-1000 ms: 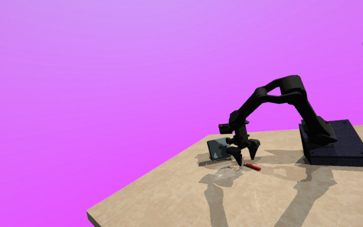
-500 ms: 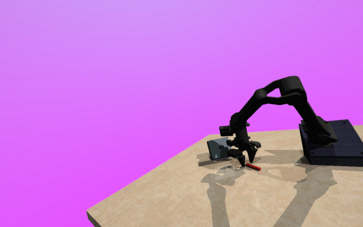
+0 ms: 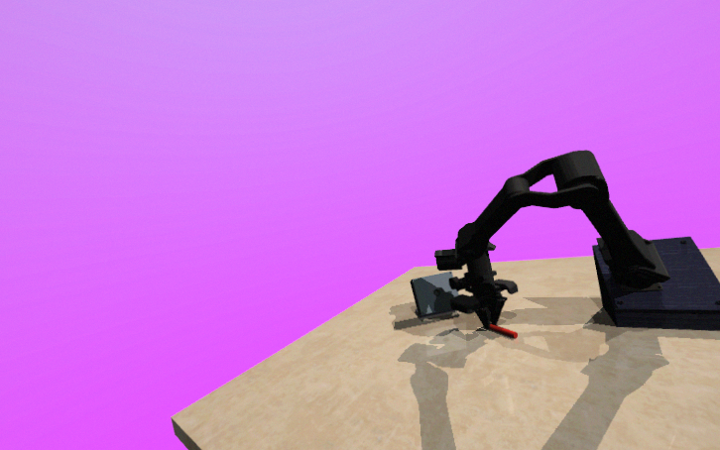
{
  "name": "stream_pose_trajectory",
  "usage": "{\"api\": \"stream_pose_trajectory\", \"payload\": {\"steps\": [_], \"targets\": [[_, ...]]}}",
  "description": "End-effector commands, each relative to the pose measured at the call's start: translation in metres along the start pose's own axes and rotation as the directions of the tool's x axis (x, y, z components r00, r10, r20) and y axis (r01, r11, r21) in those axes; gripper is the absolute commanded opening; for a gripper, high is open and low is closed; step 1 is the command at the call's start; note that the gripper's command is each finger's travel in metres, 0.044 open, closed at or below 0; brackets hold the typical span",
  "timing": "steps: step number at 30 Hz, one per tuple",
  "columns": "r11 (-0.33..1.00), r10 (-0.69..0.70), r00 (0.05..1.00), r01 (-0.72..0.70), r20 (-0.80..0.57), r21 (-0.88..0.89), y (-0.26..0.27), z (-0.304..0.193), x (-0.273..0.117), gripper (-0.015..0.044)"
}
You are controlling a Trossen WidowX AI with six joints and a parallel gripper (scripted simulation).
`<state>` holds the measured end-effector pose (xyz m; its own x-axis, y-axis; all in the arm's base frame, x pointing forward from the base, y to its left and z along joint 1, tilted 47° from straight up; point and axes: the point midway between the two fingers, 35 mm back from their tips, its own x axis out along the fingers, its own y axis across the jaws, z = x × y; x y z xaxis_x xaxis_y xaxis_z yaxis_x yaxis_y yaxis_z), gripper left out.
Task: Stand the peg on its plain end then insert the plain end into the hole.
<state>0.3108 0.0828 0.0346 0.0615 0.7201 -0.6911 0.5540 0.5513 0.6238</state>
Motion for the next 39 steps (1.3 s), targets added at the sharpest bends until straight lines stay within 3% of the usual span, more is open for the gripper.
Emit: {"api": "stream_pose_trajectory", "payload": {"steps": [1,8,39], "targets": [[1.000,0.004,1.000,-0.004,-0.002,0.006,0.000,0.000,0.000,0.0090],[1.000,0.004,1.000,-0.004,-0.002,0.006,0.000,0.000,0.000,0.0049],[1.000,-0.001,0.973,0.000,0.231,0.002,0.000,-0.010,-0.015,0.0049]]}}
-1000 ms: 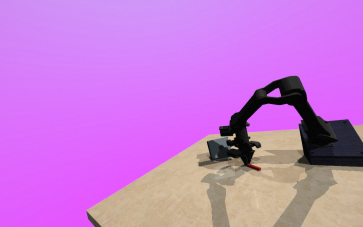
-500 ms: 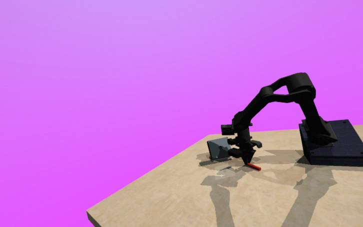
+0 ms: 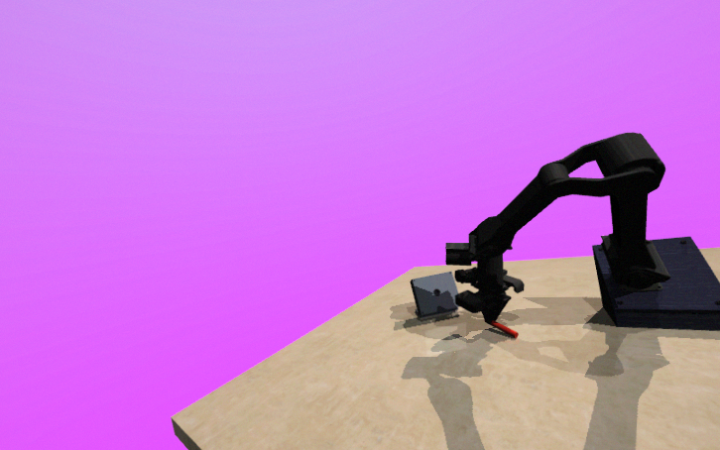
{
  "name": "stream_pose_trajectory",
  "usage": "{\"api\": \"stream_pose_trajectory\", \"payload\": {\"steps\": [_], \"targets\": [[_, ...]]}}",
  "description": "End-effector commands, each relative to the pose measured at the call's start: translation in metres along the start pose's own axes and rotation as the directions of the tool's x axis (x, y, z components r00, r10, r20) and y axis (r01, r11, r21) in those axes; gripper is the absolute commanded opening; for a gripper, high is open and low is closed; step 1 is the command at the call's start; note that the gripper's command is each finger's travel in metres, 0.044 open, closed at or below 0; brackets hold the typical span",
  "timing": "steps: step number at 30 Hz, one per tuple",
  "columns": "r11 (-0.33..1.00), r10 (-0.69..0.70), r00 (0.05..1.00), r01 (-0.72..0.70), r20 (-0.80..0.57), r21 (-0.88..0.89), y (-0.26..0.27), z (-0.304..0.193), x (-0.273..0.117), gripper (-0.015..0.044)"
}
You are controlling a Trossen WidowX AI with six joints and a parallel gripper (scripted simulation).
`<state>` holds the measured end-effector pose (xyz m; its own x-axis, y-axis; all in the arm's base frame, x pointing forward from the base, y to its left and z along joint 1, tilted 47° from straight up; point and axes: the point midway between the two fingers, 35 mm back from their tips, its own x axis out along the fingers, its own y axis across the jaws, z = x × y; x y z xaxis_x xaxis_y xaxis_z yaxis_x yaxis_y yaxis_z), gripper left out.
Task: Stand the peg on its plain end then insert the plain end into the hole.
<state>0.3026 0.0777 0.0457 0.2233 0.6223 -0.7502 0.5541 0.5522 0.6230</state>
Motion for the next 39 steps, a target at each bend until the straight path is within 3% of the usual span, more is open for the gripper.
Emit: {"api": "stream_pose_trajectory", "payload": {"steps": [1,39], "targets": [[1.000,0.000,0.999,-0.001,0.043,0.003,0.000,-0.001,-0.004,0.0049],[1.000,-0.001,0.932,-0.001,0.364,0.006,0.001,-0.017,-0.023,0.0049]]}}
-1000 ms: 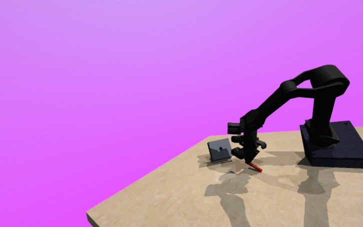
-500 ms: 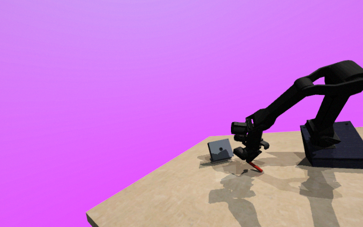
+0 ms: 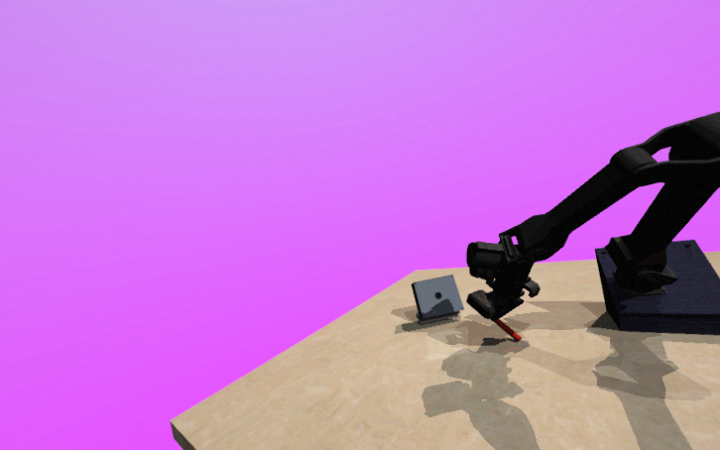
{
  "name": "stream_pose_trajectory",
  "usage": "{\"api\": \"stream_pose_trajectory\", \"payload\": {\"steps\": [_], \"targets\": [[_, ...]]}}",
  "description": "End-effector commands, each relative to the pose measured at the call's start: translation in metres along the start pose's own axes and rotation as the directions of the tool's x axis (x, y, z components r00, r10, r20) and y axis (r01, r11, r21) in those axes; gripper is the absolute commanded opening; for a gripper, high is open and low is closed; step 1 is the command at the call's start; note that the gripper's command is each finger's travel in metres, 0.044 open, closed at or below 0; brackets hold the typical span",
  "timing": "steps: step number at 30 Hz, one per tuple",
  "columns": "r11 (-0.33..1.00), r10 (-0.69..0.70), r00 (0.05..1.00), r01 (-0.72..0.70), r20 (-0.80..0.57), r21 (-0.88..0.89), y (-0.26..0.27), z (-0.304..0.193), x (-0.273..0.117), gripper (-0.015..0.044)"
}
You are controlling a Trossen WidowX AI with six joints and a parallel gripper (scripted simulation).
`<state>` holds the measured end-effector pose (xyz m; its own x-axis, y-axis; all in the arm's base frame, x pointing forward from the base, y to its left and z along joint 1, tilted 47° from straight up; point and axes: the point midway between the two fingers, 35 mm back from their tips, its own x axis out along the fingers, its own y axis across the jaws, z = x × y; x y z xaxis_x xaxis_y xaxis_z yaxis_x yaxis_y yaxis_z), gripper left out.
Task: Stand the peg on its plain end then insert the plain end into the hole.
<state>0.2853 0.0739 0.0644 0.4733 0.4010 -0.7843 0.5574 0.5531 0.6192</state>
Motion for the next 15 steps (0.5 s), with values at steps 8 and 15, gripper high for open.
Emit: {"api": "stream_pose_trajectory", "payload": {"steps": [8,15], "targets": [[1.000,0.004,0.995,-0.004,0.104,0.005,0.0007,-0.0029,-0.0076,0.0049],[1.000,0.003,0.986,-0.004,0.164,0.006,0.0007,-0.0057,-0.0114,0.0049]]}}
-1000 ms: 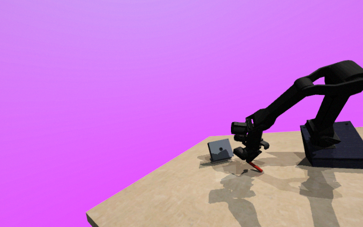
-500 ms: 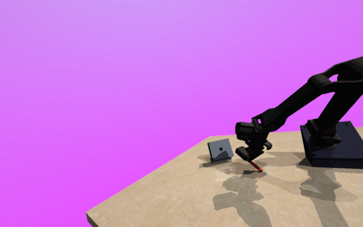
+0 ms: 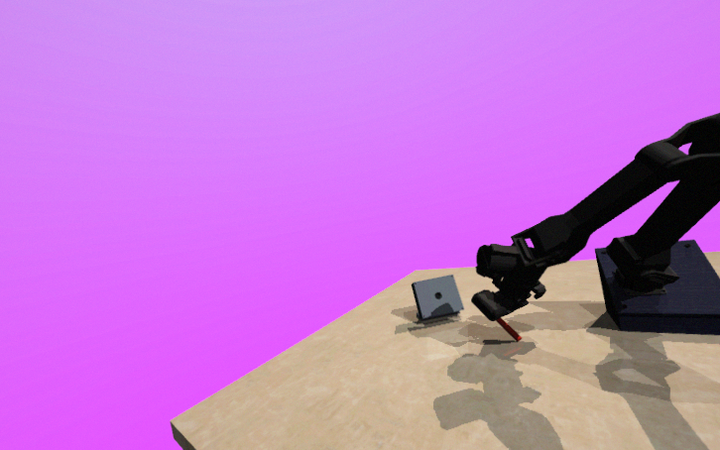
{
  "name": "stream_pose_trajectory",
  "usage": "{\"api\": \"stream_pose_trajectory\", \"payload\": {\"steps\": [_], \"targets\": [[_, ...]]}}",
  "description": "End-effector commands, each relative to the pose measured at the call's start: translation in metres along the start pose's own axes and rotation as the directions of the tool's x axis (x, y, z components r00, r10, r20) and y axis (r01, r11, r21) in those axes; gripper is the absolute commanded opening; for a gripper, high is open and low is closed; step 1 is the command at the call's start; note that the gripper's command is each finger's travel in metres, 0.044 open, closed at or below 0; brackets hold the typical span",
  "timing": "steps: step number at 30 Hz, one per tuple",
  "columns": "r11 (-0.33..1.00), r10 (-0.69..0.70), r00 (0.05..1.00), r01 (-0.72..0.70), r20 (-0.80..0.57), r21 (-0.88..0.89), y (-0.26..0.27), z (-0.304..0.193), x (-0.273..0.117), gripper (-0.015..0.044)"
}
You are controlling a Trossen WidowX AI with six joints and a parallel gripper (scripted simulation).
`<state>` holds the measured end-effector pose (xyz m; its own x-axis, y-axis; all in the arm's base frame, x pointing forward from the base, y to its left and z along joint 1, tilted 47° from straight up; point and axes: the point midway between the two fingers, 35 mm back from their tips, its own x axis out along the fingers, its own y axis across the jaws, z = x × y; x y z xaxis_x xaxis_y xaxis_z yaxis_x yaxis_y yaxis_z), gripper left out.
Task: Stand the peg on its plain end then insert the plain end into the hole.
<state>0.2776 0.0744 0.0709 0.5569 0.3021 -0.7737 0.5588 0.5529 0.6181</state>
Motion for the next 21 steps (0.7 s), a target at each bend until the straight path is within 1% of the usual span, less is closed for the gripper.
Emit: {"api": "stream_pose_trajectory", "payload": {"steps": [1,21], "targets": [[1.000,0.005,0.999,-0.005,0.043,0.006,0.001,0.000,-0.004,0.0049],[1.000,0.004,0.977,-0.006,0.214,0.008,0.001,-0.008,-0.015,0.0049]]}}
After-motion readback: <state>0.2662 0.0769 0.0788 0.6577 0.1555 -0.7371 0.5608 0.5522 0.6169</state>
